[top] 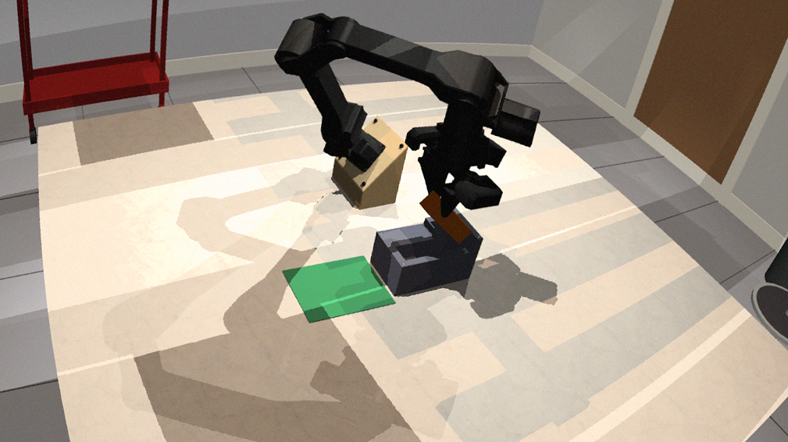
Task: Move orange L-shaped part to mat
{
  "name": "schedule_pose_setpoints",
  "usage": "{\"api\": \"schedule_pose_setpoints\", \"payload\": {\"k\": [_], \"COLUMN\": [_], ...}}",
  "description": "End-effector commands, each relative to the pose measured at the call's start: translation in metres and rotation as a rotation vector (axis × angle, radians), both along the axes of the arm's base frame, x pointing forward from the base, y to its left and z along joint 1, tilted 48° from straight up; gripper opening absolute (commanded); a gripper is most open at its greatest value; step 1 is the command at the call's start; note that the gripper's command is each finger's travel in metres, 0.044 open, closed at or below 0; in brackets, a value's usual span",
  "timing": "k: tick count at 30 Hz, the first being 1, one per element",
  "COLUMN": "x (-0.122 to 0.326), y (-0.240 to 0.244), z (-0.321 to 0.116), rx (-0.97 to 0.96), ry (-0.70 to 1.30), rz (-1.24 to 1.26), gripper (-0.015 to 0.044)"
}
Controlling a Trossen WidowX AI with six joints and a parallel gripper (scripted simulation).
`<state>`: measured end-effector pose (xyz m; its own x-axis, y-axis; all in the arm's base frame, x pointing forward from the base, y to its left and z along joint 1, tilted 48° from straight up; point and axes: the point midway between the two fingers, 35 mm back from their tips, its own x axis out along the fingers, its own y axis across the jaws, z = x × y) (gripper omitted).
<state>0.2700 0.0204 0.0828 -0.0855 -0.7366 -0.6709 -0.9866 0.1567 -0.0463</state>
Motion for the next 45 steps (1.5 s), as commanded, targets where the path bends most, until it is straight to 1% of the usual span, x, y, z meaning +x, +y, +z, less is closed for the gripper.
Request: {"api": "schedule_pose_setpoints", "payload": {"k": [1, 14, 45], "x": [0.001, 0.000, -0.032], "y": [0.006, 0.008, -0.082], "z": [0.005, 0.013, 0.112], "rx": [0.005, 0.005, 0.016], "ry": [-0.004, -0.004, -0.031], "rz": [-0.003, -0.003, 0.030], "gripper": [0.0000, 0.0000, 0.0000]}}
